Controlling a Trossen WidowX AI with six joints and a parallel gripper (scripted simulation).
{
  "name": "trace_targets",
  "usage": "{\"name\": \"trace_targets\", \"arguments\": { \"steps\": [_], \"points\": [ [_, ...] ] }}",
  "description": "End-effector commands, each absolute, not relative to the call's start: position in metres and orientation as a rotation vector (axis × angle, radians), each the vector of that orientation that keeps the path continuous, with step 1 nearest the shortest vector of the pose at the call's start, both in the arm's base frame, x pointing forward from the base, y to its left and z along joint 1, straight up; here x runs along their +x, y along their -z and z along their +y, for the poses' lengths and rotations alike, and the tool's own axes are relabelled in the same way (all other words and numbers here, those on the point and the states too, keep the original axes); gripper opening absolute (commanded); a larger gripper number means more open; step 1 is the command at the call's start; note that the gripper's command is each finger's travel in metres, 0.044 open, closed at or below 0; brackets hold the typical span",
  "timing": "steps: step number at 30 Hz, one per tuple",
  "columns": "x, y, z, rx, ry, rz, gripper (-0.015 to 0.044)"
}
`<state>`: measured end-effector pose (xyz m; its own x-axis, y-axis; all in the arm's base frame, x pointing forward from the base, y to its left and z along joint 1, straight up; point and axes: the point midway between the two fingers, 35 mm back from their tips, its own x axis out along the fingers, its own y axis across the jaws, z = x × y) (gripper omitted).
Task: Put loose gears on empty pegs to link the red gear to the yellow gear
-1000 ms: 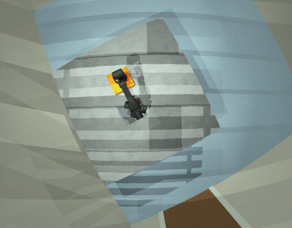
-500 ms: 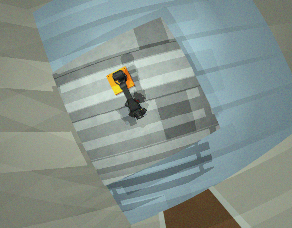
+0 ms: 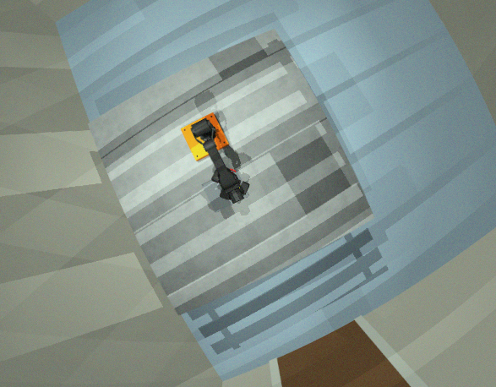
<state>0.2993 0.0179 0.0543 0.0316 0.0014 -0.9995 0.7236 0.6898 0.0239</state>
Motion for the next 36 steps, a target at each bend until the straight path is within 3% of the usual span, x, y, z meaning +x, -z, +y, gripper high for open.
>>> {"name": "trace_targets", "arguments": {
  "steps": [1, 11, 27, 32, 36],
  "points": [
    [0.2986, -0.0529, 0.0179, 0.56, 0.542, 1.469, 0.0],
    [0.2991, -0.0511, 0.0166, 0.474, 0.459, 1.489, 0.0],
    [0.2987, -0.0477, 0.0177, 0.703, 0.681, 1.428, 0.0],
    [0.2993, -0.0501, 0.0172, 0.667, 0.646, 1.439, 0.0131],
    [0.2999, -0.0536, 0.0167, 0.633, 0.613, 1.449, 0.014]
  ]
}}
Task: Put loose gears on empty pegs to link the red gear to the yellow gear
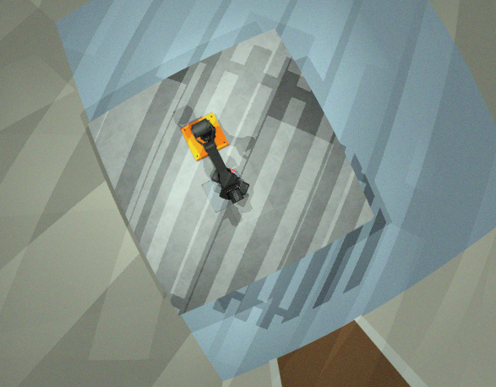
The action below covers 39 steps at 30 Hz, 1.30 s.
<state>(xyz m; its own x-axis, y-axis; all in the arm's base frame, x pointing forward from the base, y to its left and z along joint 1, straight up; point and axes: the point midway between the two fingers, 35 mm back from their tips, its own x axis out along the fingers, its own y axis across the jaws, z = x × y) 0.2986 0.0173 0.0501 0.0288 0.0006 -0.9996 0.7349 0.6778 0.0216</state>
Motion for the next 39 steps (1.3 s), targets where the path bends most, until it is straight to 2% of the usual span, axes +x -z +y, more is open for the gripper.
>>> {"name": "trace_targets", "arguments": {
  "steps": [1, 11, 16, 22, 23, 39],
  "points": [
    [0.3, -0.056, 0.017, 0.632, 0.612, 1.449, 0.014],
    [0.299, -0.098, 0.016, 0.624, 0.604, 1.452, 0.014],
    [0.294, -0.136, 0.017, 0.63, 0.607, 1.447, 0.0271],
    [0.293, -0.139, 0.016, 0.63, 0.607, 1.447, 0.0429],
    [0.293, -0.139, 0.016, 0.63, 0.607, 1.447, 0.044],
    [0.293, -0.139, 0.016, 0.63, 0.607, 1.447, 0.044]
  ]
}}
